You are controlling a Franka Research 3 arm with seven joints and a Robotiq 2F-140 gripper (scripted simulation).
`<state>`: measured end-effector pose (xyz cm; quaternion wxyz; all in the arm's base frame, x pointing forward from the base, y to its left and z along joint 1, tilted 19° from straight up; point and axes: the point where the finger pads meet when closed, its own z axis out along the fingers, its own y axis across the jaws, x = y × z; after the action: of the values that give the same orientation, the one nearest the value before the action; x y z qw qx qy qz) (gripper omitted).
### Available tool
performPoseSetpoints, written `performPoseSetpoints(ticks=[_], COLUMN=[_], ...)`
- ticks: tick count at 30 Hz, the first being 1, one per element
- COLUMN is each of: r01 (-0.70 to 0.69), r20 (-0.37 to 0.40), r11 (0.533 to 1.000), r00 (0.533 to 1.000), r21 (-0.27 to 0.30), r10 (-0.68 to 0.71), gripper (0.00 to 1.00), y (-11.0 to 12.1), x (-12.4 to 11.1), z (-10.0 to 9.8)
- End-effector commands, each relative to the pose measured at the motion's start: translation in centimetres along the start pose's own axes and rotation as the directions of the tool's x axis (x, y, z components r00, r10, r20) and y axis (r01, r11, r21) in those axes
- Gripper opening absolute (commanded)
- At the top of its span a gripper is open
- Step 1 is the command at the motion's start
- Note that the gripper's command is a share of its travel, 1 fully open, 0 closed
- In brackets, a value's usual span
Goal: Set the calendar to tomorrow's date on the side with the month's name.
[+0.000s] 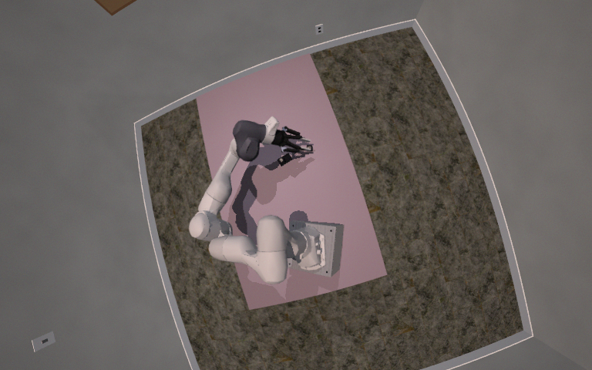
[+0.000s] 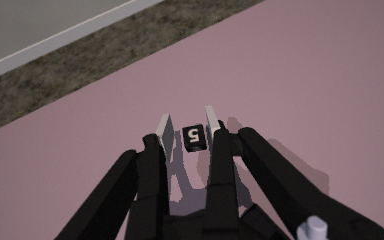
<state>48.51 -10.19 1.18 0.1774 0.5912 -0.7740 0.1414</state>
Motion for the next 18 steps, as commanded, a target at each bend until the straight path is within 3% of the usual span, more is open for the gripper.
performPoseSetpoints(ticks=[1,18], r01=[-0.014,-0.014], r20=[0.0,0.0], r11=[1.0,1.0], r00=[1.0,1.0], r21=[0.003,0.003], r10=[0.014,0.014], gripper=[0.28,0.28], y=[-0.2,-0.2], x=[-0.2,-2.2], z=[0.2,2.2])
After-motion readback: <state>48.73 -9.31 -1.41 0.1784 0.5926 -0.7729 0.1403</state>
